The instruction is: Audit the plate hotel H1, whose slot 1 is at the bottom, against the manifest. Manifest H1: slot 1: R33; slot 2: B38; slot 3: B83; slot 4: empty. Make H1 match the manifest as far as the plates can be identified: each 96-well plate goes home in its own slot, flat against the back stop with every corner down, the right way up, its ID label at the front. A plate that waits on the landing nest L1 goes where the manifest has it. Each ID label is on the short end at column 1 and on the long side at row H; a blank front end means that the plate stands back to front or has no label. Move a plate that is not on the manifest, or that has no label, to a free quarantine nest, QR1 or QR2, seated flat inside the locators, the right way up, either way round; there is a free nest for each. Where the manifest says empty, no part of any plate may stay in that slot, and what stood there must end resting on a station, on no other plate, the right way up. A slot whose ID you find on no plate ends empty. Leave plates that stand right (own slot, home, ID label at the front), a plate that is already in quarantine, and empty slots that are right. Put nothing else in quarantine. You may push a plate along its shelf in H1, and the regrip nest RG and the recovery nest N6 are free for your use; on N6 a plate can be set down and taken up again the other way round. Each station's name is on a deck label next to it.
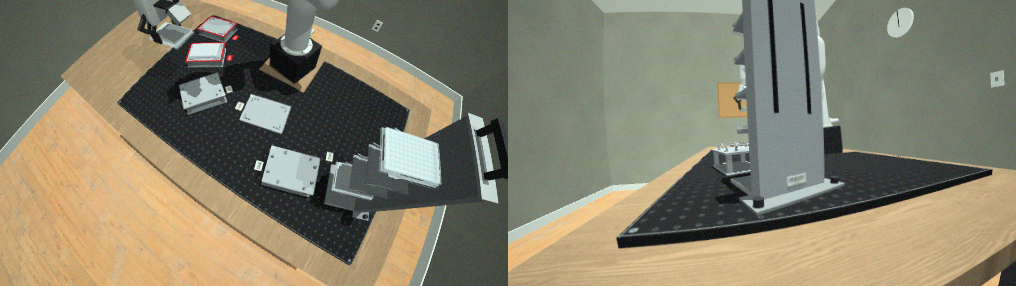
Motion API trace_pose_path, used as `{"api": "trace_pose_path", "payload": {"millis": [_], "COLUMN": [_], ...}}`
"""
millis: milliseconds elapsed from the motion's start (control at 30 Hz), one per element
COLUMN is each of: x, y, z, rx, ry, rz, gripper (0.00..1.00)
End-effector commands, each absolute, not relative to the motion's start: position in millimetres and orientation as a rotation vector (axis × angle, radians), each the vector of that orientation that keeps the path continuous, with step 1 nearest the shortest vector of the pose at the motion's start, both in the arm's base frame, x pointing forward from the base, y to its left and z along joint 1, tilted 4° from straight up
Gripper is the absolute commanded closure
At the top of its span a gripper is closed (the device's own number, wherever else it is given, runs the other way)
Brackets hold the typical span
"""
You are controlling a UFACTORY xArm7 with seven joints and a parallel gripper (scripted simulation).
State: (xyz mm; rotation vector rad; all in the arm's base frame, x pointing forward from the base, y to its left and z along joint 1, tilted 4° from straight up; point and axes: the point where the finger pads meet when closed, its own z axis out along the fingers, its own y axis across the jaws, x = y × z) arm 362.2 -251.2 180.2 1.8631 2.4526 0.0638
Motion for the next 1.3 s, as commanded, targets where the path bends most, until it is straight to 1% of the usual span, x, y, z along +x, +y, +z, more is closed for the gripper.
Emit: {"api": "trace_pose_path", "payload": {"millis": [0,833,1267], "x": [350.4,276.3,221.7], "y": [-267.3,-340.7,-376.0], "z": [181.1,175.8,171.8], "rx": [1.86,1.86,1.86], "ry": [2.449,2.449,2.449], "rz": [0.065,0.064,0.063], "gripper": [1.0,1.0,1.0]}}
